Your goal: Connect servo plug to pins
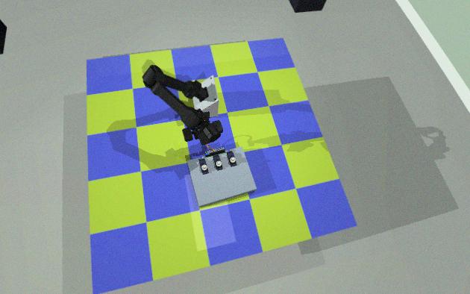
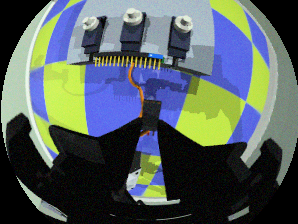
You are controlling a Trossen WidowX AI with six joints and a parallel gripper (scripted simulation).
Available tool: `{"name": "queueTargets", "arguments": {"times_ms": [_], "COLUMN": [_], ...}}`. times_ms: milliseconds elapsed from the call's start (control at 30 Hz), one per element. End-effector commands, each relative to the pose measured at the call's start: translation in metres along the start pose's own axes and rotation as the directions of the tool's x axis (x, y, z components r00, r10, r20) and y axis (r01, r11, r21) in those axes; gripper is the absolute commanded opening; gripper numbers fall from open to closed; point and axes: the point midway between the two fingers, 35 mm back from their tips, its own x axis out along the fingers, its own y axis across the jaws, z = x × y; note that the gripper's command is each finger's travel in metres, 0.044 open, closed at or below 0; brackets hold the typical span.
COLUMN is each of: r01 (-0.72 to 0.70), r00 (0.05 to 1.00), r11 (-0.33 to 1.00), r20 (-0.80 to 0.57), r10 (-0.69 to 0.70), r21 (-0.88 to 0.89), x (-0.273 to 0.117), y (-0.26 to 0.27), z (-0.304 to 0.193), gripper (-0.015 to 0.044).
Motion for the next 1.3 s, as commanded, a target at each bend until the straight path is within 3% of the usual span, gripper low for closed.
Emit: {"name": "queueTargets", "arguments": {"times_ms": [0, 267, 1267], "r01": [-0.003, -0.001, -0.001], "r00": [1.0, 1.0, 1.0], "r11": [1.0, 1.0, 1.0], "r20": [-0.002, -0.002, -0.001], "r10": [0.003, 0.001, 0.001], "r21": [0.008, 0.008, 0.01], "x": [0.007, 0.041, 0.037], "y": [0.002, 0.002, 0.001], "z": [-0.005, -0.005, 0.036], "gripper": [0.0, 0.0, 0.0]}}
